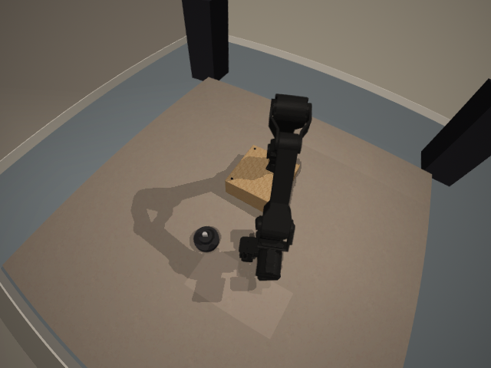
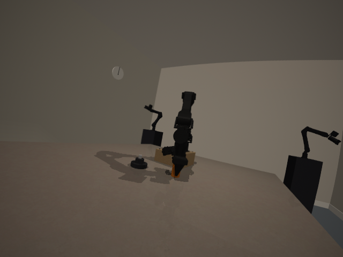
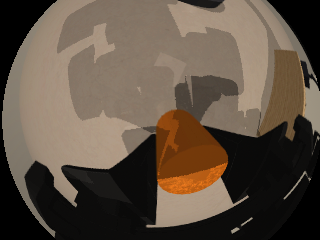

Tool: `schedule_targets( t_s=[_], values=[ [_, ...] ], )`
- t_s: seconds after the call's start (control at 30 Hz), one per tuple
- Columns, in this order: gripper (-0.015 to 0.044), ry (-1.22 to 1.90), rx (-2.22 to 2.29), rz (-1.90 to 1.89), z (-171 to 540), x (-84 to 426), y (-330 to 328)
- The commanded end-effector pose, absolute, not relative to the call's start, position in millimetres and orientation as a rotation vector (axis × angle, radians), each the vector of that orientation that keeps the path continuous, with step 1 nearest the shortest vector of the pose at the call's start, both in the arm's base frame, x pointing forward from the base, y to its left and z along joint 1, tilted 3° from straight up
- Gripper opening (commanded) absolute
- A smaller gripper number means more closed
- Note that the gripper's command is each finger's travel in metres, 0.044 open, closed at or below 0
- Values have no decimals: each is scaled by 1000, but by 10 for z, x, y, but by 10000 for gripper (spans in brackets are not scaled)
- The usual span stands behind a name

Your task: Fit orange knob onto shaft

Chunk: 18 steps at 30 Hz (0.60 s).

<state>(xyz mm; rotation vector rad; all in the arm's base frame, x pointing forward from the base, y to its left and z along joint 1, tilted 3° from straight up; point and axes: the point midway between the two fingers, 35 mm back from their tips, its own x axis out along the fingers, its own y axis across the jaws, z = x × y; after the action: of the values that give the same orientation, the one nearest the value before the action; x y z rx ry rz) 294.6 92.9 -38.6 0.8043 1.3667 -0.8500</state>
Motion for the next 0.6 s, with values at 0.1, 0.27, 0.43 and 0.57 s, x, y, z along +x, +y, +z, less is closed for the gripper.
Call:
schedule_targets(
  t_s=[0.1,0.27,0.43,0.57],
  values=[
    [53,1366,804,-849,-392,2945,931],
    [184,1366,804,-849,-392,2945,931],
    [240,1366,804,-849,-392,2945,931],
    [240,1366,804,-849,-392,2945,931]
  ],
)
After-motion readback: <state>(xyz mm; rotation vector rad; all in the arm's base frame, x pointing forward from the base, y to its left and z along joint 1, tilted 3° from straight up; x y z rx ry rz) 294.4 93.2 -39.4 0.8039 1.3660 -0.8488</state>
